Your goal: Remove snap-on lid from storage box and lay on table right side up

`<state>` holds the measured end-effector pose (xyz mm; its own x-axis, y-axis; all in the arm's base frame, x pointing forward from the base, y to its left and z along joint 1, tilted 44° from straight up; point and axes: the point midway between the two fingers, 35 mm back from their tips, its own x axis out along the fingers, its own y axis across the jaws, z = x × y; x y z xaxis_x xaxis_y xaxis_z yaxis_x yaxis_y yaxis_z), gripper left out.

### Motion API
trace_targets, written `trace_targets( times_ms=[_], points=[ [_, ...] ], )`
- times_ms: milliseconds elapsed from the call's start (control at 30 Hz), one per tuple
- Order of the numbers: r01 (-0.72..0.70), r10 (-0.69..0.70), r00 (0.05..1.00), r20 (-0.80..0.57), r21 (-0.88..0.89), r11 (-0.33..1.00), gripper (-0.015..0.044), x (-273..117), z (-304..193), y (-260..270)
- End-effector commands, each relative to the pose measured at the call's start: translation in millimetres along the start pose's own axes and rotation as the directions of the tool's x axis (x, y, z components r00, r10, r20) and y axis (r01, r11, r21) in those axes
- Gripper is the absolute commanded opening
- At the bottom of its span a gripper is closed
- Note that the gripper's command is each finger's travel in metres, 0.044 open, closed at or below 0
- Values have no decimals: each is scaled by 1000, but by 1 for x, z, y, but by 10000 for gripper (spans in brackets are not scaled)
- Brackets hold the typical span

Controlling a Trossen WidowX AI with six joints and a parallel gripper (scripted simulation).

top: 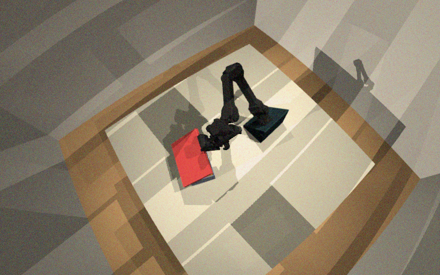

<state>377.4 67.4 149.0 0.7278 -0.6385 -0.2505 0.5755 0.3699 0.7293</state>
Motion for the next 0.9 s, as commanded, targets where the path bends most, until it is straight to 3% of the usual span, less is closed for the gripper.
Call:
trace_targets(
  times_ms=[0, 867],
  points=[
    [-13, 13, 1000, -1, 19, 1000, 0, -7, 1, 10],
    [-13, 13, 1000, -1, 18, 1000, 0, -10, 31, 7]
  ],
)
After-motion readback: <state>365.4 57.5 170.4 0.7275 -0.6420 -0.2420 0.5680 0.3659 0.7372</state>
